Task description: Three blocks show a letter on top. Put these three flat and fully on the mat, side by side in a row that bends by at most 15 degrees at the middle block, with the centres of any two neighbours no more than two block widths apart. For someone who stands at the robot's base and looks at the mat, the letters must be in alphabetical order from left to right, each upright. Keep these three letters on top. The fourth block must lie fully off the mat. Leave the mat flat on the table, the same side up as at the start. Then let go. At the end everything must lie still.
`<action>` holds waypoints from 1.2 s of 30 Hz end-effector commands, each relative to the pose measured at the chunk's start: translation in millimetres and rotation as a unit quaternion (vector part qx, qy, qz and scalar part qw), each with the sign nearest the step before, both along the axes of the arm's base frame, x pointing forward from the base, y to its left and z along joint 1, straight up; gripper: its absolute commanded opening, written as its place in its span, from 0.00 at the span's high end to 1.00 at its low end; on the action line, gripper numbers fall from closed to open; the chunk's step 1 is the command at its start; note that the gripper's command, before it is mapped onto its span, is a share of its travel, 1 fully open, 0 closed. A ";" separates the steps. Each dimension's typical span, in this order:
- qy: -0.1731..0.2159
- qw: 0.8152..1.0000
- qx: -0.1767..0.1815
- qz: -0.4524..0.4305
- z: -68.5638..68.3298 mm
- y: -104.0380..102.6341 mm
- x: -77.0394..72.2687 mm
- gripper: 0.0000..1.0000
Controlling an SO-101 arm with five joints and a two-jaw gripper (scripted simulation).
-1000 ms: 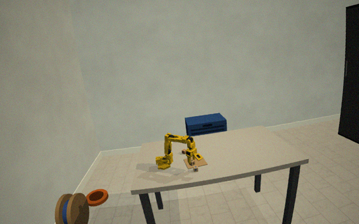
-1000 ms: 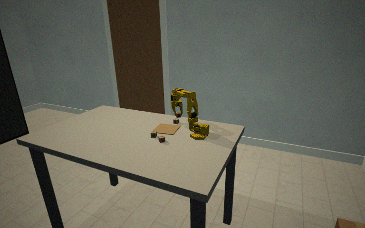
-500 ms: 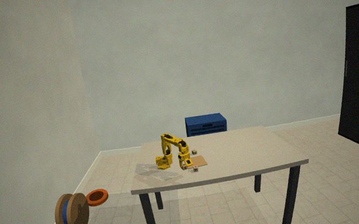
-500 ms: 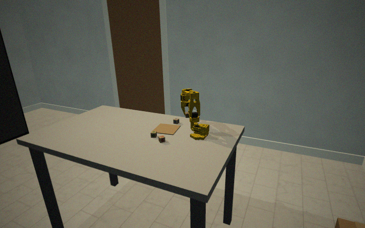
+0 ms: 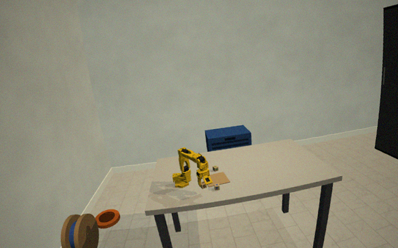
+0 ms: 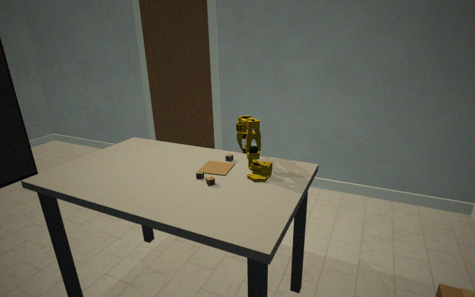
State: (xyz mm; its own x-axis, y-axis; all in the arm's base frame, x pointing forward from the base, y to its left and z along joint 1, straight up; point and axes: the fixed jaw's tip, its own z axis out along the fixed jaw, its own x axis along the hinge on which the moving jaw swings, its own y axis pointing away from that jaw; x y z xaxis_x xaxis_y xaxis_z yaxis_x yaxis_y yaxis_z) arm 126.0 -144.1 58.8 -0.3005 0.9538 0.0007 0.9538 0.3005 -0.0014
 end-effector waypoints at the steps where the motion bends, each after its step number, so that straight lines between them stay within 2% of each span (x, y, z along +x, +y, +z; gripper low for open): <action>1: -0.041 0.998 -0.049 -0.007 19.2 -10.7 7.1 1.00; 27: -0.039 0.998 -0.048 -0.013 16.5 -12.7 5.5 1.00; 36: -0.039 0.998 -0.048 -0.013 11.4 -13.2 5.9 1.00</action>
